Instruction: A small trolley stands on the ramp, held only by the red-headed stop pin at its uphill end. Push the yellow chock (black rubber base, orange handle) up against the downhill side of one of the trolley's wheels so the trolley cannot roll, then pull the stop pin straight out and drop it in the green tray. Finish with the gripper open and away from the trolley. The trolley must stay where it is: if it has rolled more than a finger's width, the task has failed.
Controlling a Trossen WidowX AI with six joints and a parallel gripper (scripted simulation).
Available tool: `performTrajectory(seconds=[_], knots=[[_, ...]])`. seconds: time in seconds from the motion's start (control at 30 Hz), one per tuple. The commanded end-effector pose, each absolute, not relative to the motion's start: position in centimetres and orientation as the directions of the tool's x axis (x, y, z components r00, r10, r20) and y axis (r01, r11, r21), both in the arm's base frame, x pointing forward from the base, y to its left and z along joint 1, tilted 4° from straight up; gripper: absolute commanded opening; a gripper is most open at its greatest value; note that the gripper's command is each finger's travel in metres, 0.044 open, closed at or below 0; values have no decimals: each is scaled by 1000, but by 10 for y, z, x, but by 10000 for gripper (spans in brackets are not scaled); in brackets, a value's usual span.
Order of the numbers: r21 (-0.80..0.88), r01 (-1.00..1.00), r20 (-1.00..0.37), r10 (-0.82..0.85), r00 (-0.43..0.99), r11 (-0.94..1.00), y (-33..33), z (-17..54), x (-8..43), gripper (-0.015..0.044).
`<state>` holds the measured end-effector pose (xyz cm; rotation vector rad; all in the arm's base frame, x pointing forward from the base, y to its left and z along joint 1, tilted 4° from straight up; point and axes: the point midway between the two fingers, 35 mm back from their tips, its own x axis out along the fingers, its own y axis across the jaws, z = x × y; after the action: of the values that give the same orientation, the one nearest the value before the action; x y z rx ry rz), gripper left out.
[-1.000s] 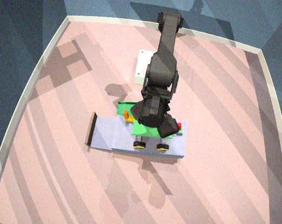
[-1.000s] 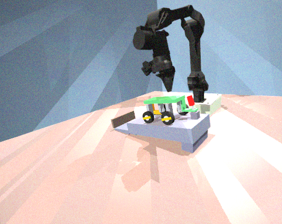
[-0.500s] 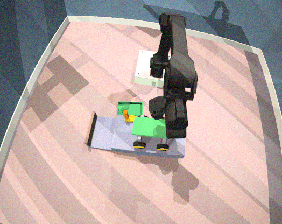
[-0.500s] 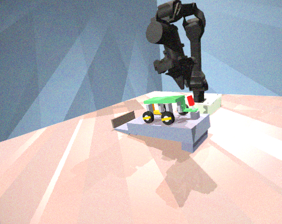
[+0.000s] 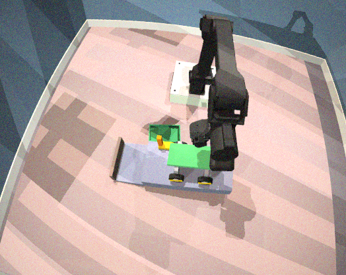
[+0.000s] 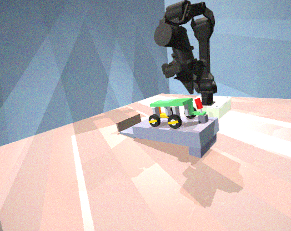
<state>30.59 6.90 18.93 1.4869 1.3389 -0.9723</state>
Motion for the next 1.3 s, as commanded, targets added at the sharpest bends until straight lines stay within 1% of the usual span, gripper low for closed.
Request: performTrajectory(seconds=[0.0, 1.27], knots=[[107, 994, -947, 303, 111, -31, 72, 183, 307, 190], [107, 994, -946, 304, 111, -31, 87, 137, 312, 190]])
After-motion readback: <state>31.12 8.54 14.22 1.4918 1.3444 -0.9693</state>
